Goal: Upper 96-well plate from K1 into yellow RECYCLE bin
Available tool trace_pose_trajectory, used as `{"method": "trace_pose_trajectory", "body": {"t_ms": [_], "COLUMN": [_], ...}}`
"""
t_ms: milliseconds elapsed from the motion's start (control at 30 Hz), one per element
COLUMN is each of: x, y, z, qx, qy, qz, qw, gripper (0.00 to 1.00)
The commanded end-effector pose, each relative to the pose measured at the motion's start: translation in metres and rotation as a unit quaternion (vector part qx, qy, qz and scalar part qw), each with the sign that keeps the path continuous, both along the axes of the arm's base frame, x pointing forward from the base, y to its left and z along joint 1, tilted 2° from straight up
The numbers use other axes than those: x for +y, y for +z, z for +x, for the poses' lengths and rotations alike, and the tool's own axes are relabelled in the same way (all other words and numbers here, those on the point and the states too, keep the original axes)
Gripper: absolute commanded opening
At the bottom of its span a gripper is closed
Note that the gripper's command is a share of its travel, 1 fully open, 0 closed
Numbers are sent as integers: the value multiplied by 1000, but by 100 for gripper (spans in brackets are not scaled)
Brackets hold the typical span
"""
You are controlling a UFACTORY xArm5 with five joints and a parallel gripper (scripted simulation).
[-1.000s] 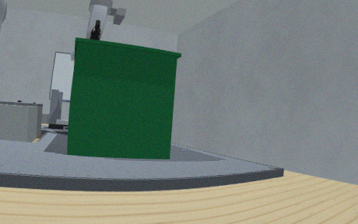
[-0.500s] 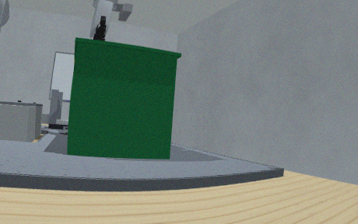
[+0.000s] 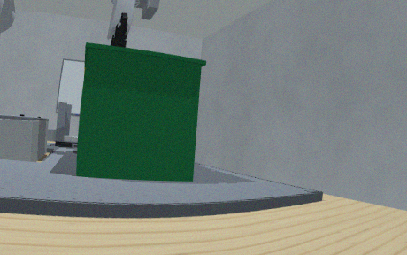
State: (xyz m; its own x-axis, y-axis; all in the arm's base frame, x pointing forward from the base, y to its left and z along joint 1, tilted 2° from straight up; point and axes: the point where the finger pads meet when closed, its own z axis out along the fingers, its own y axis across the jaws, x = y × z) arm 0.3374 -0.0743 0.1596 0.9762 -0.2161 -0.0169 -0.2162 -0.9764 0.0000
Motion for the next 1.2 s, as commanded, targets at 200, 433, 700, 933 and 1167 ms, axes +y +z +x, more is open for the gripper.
{"method": "trace_pose_trajectory", "body": {"t_ms": [200,433,700,933,1167], "x": [-35,-52,-79,-89,-90], "y": [0,0,-1,-1,-1], "z": [3,3,4,4,4], "qx": [-3,-4,-5,-5,-5], "qy": [0,0,0,0,0], "qz": [0,0,0,0,0], "qw": [1000,1000,1000,1000,1000], "gripper": [0,0,0,0,0]}}
